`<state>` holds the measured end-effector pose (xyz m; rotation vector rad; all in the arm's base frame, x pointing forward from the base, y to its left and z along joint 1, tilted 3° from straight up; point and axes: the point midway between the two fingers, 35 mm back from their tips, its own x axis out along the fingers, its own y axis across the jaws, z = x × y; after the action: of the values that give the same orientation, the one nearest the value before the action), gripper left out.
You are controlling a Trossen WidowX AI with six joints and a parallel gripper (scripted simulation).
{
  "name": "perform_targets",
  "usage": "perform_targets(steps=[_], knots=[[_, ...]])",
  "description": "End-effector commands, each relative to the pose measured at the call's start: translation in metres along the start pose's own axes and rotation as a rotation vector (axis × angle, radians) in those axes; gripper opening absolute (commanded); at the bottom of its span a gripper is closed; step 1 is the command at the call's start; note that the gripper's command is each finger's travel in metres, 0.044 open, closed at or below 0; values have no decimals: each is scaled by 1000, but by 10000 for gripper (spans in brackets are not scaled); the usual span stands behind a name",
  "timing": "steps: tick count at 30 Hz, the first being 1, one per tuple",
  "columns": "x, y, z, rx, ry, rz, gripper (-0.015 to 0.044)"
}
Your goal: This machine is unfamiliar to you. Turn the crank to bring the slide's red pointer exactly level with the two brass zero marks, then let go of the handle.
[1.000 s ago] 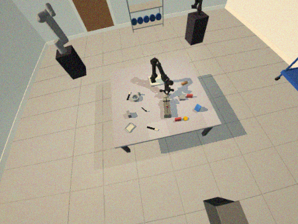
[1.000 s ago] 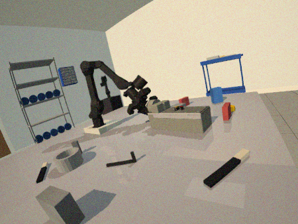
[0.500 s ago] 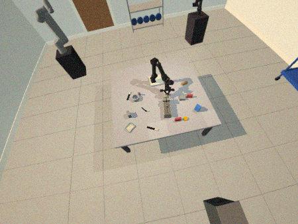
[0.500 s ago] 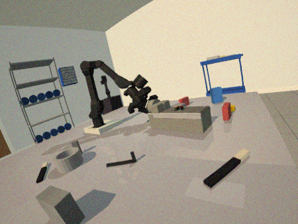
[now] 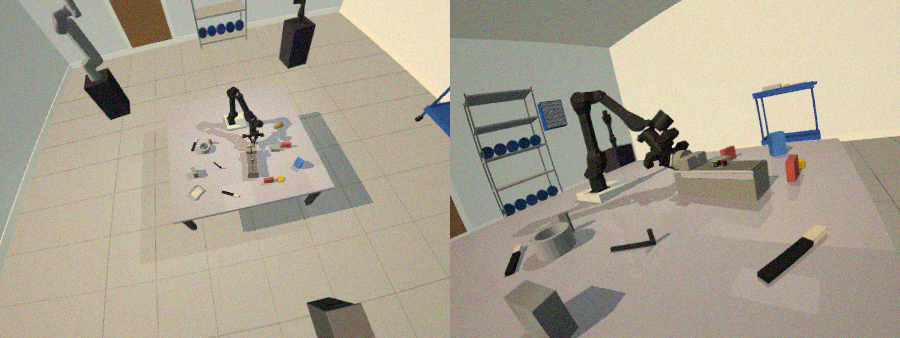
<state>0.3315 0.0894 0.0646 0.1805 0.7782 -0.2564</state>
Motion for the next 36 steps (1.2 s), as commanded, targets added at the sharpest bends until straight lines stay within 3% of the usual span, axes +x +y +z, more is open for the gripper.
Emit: perform_targets(steps=[1, 36], knots=[[-7, 4, 6, 3, -13, 11, 0], [-31, -20, 30, 1, -14, 9, 0]])
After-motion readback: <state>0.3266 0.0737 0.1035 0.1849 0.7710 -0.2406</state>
